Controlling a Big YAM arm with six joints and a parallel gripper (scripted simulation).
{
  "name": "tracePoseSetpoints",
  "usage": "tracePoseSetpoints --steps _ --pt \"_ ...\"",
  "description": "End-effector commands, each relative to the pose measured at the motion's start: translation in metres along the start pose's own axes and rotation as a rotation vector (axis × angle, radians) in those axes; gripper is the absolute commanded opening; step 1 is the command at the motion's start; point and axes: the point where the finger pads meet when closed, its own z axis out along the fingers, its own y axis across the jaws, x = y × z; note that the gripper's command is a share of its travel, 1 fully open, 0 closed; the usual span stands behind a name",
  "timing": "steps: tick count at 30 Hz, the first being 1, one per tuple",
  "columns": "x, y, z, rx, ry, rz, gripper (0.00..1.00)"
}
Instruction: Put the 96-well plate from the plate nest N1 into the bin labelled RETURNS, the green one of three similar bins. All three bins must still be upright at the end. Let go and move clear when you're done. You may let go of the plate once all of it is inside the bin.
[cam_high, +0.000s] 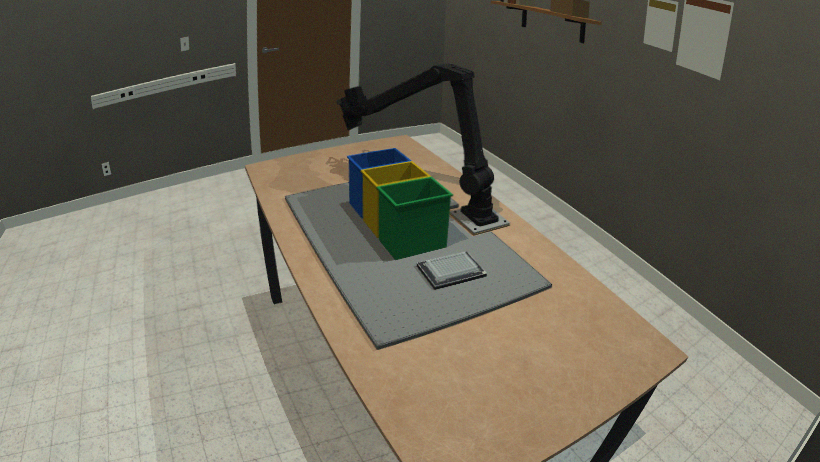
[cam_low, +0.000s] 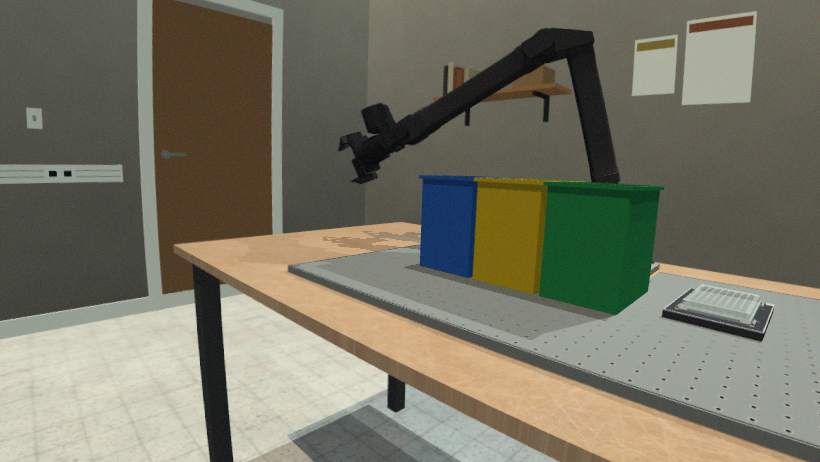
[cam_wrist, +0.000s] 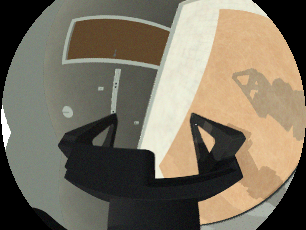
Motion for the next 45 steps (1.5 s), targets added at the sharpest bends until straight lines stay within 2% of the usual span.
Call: tracePoseSetpoints --steps 1,17,18,21,27,30,32,34,35,36,39,45 --pt "-0.002 0.008 -0.002 -0.013 -0.002 0.006 1.00" --pt "-0.002 0.008 -0.002 -0.013 -0.002 0.006 1.00" --pt "0.002 0.022 -0.012 -0.024 0.032 -0.021 1.00" --pt "0.019 0.020 -0.022 -0.011 0.113 -0.084 1.00" --pt "0.043 0.025 -0.037 -0.009 0.107 -0.065 1.00" --pt "0.055 0.044 -0.044 -0.034 0.104 -0.047 1.00" --pt "0.064 0.039 -0.050 -0.019 0.161 -0.116 1.00" --pt "0.064 0.039 -0.050 -0.019 0.161 -0.116 1.00" --pt "0.054 0.042 -0.046 -0.015 0.165 -0.127 1.00" --pt "0.057 0.050 -0.049 -0.022 0.189 -0.143 1.00" --pt "0.084 0.028 -0.065 0.007 0.208 -0.167 1.00" --pt "0.109 0.026 -0.082 0.012 0.209 -0.146 1.00"
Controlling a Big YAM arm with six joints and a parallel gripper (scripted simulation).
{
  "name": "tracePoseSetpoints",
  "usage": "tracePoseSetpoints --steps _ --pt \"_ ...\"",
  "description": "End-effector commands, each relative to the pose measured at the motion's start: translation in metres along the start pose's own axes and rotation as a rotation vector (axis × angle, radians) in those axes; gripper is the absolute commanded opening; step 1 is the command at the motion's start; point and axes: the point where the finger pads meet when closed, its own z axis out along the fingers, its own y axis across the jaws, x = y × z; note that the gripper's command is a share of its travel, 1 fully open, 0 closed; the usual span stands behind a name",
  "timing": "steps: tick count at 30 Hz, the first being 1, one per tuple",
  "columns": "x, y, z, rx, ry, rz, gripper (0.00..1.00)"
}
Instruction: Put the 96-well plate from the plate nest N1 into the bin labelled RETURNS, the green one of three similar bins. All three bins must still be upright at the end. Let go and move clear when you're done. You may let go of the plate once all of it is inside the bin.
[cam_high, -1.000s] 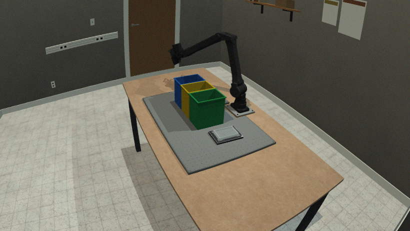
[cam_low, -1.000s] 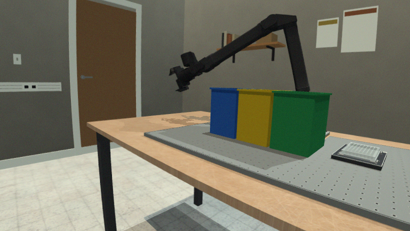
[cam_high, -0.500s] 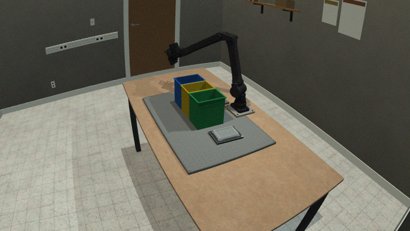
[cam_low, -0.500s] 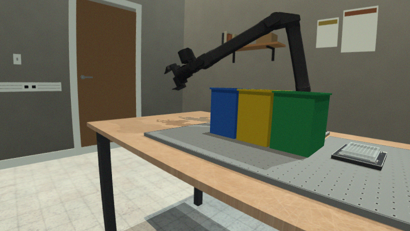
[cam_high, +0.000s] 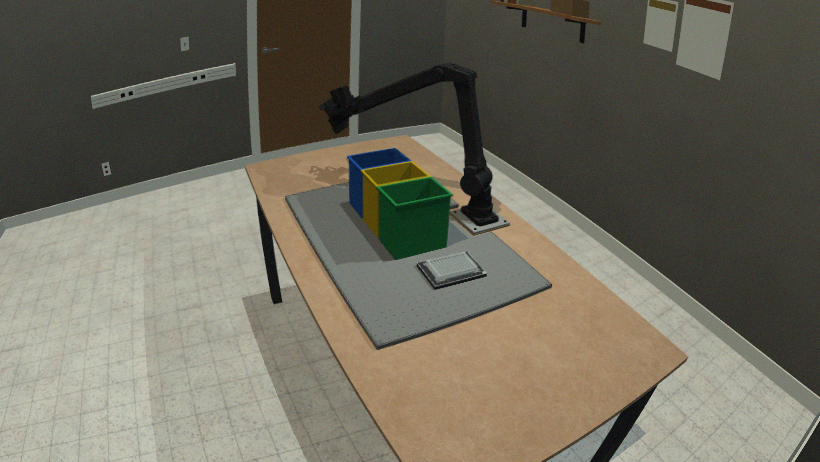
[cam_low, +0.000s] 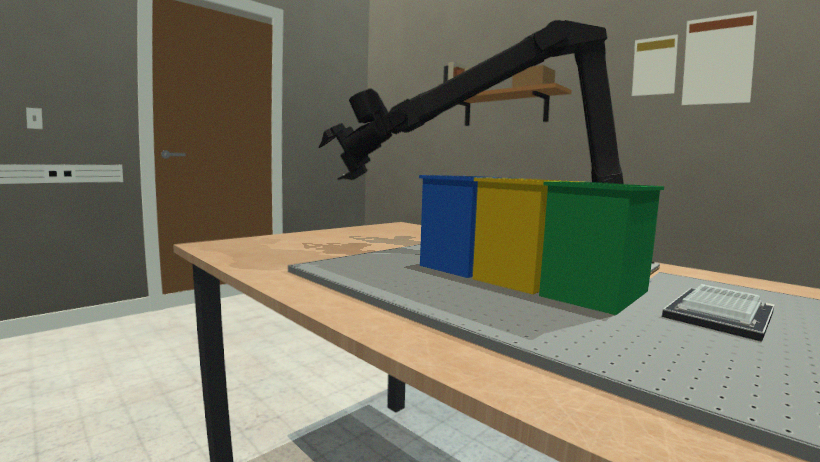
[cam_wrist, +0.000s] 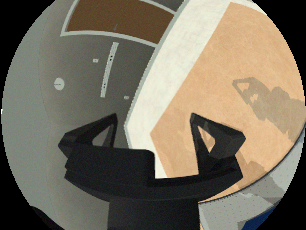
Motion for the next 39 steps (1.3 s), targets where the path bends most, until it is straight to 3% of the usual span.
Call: tracePoseSetpoints --steps 1,4,7,10,17,21,24,25,33,36,37,39 --pt "0.019 0.015 -0.021 -0.017 0.025 0.009 1.00" --pt "0.033 0.016 -0.028 -0.006 0.105 -0.079 1.00" --pt "0.023 0.014 -0.025 0.004 0.111 -0.091 1.00" --pt "0.049 0.017 -0.038 -0.001 0.125 -0.102 1.00" --pt "0.074 0.019 -0.053 0.001 0.126 -0.080 1.00" --pt "0.084 0.018 -0.061 0.015 0.220 -0.187 1.00" --pt "0.081 0.016 -0.060 0.020 0.206 -0.183 1.00" --pt "0.099 0.019 -0.070 0.012 0.225 -0.193 1.00" --pt "0.125 0.019 -0.089 0.015 0.225 -0.171 1.00" --pt "0.138 0.018 -0.099 0.018 0.303 -0.262 1.00" --pt "0.131 0.017 -0.097 0.026 0.313 -0.277 1.00" --pt "0.142 0.017 -0.104 0.023 0.324 -0.285 1.00"
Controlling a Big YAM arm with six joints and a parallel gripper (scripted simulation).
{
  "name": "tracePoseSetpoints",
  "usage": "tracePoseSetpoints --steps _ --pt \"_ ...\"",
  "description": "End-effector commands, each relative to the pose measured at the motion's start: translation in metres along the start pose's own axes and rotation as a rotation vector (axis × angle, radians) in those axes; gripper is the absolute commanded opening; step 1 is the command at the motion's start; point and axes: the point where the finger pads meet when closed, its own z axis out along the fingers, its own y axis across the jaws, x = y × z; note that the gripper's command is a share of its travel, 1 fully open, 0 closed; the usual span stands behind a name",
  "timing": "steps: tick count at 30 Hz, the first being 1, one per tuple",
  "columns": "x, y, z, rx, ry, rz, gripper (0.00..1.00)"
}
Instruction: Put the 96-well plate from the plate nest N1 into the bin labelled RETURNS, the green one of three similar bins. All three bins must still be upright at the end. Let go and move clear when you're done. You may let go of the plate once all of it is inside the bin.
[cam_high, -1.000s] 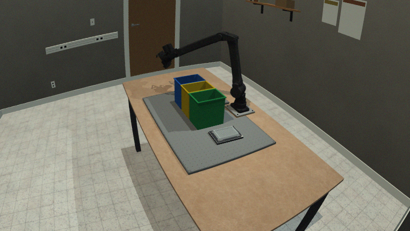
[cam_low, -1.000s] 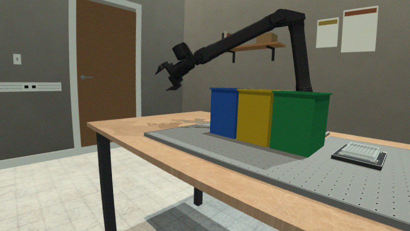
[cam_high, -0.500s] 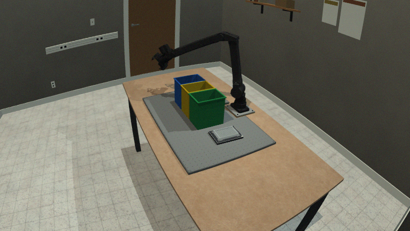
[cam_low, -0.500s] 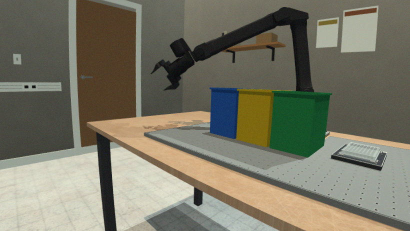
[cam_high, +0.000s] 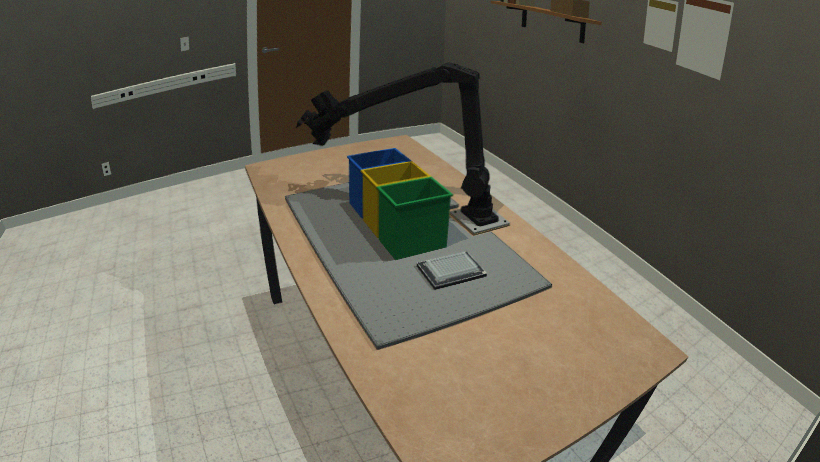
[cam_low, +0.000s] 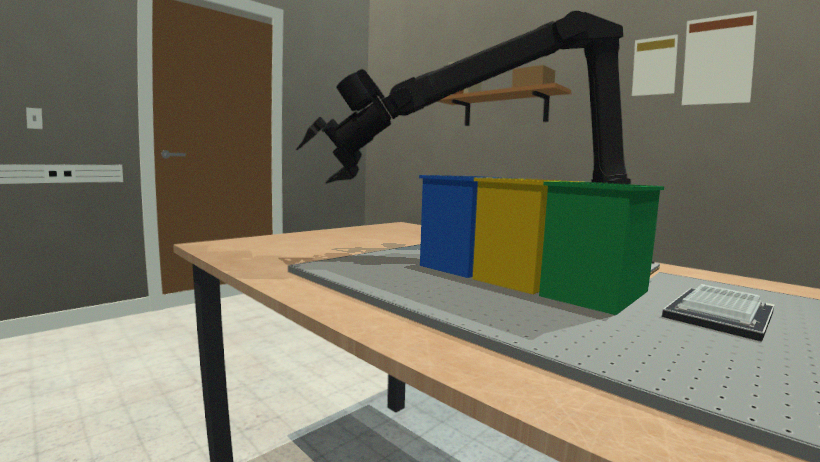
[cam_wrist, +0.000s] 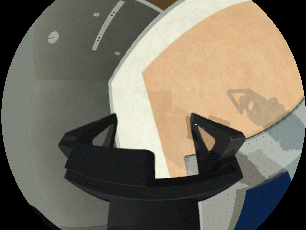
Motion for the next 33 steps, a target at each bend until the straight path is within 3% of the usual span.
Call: tracePoseSetpoints --steps 1,10,13,14,15,25,28,29,30,33 --pt "-0.008 0.009 -0.016 -0.006 0.000 -0.033 1.00" --pt "0.028 0.015 -0.031 -0.006 -0.002 -0.013 1.00" --pt "0.043 0.016 -0.038 0.000 0.074 -0.106 1.00" --pt "0.037 0.022 -0.039 -0.004 0.084 -0.119 1.00" --pt "0.052 0.017 -0.043 0.003 0.099 -0.132 1.00" --pt "0.083 0.019 -0.059 0.006 0.093 -0.109 1.00" --pt "0.096 0.019 -0.067 0.010 0.167 -0.205 1.00" --pt "0.097 0.033 -0.072 -0.009 0.184 -0.222 1.00" --pt "0.105 0.020 -0.073 0.012 0.191 -0.231 1.00" --pt "0.116 0.019 -0.080 0.014 0.186 -0.230 1.00"
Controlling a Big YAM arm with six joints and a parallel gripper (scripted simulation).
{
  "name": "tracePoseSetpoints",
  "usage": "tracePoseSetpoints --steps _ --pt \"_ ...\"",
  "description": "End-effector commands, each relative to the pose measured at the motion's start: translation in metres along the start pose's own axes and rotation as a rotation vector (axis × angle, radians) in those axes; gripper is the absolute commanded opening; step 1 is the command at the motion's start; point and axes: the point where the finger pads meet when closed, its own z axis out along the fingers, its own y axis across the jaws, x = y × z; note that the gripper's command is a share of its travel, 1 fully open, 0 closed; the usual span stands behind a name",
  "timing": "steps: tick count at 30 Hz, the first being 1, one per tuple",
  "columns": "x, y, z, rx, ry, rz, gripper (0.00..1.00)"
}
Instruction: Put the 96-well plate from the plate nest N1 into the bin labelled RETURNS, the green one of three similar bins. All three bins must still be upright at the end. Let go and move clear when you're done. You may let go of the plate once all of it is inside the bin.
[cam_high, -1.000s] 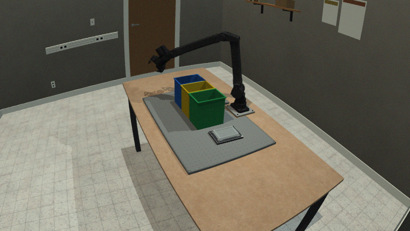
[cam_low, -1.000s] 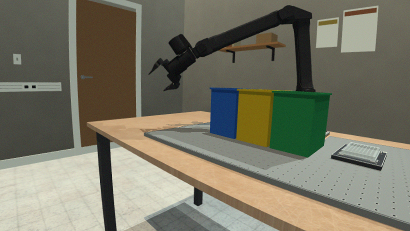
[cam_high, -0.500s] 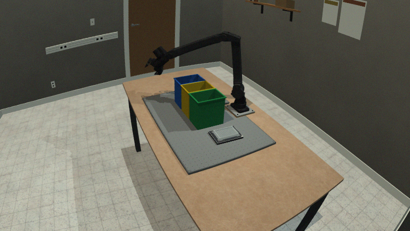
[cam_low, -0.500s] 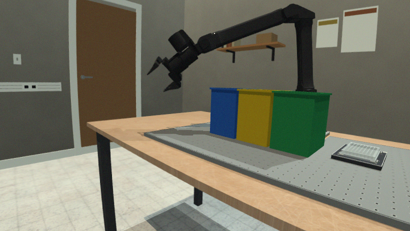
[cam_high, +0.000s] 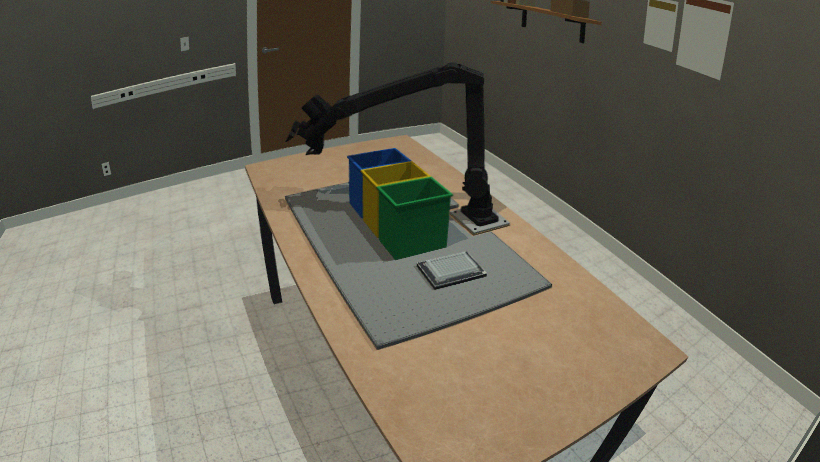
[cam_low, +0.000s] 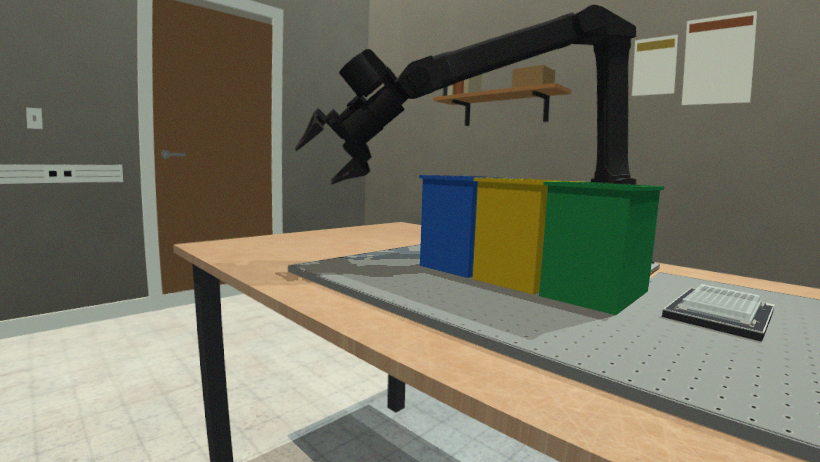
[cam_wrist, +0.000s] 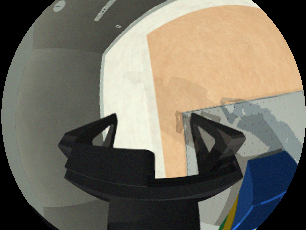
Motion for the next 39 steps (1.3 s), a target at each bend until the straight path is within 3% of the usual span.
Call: tracePoseSetpoints --steps 1,5,8,9,11,19,21,23,26,32,34,37,38,39 --pt "0.006 0.008 -0.019 -0.011 0.005 -0.024 1.00" --pt "0.020 0.010 -0.025 -0.011 0.005 -0.004 1.00" --pt "0.034 0.012 -0.032 -0.008 0.077 -0.101 1.00" --pt "0.033 0.028 -0.038 -0.031 0.089 -0.119 1.00" --pt "0.046 0.013 -0.038 -0.004 0.094 -0.129 1.00" --pt "0.073 0.016 -0.051 -0.003 0.095 -0.106 1.00" --pt "0.077 0.015 -0.055 0.001 0.138 -0.173 1.00" --pt "0.070 0.050 -0.068 -0.051 0.155 -0.202 1.00" --pt "0.103 0.017 -0.069 0.002 0.181 -0.233 1.00" --pt "0.127 0.018 -0.083 0.004 0.182 -0.211 1.00" --pt "0.136 0.017 -0.089 0.002 0.229 -0.285 1.00" --pt "0.125 0.022 -0.089 0.001 0.232 -0.292 1.00" --pt "0.121 0.047 -0.099 -0.040 0.239 -0.304 1.00" --pt "0.137 0.032 -0.100 -0.019 0.256 -0.323 1.00"
